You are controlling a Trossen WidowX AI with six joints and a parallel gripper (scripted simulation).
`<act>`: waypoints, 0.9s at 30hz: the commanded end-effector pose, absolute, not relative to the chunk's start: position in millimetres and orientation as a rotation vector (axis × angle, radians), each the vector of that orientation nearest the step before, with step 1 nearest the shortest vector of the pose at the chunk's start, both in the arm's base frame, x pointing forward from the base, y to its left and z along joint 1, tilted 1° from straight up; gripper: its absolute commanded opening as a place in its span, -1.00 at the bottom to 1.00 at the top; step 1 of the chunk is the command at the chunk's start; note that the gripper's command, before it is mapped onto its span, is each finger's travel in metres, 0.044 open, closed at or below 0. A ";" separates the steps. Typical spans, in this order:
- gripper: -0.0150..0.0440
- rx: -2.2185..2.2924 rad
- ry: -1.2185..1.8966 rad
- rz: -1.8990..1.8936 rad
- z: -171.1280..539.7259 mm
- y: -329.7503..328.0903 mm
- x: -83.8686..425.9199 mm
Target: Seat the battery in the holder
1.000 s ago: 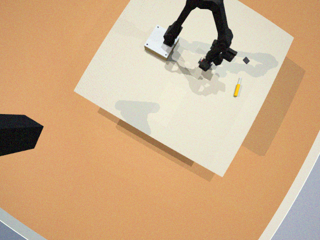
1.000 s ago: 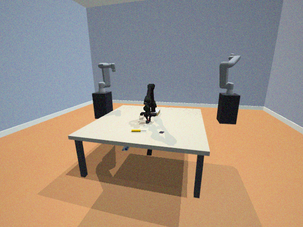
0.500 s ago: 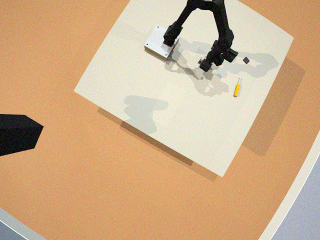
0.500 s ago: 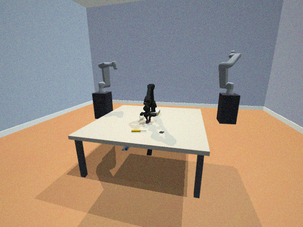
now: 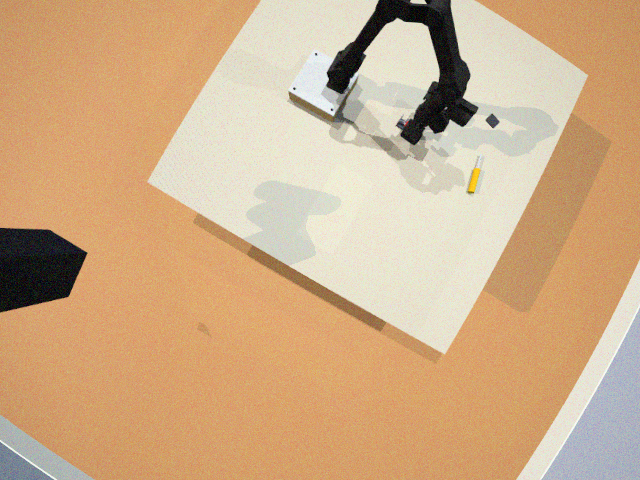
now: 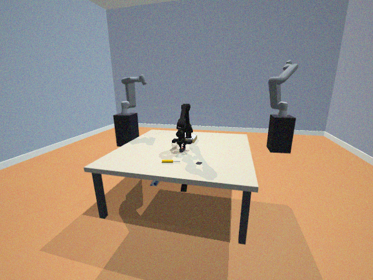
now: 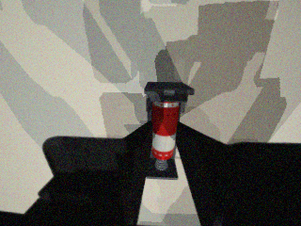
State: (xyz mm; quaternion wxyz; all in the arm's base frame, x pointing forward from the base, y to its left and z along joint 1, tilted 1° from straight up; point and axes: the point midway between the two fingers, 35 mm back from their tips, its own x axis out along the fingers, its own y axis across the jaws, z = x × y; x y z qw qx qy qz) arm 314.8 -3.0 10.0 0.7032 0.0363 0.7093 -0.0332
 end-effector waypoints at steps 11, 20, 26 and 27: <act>-0.24 0.078 1.581 -0.071 8.7 -3.2 315.6; 0.11 0.078 1.581 -0.071 8.7 -3.2 315.6; 0.11 0.079 1.581 -0.072 15.5 -3.1 315.3; 0.11 0.080 1.581 -0.072 17.8 -3.0 315.1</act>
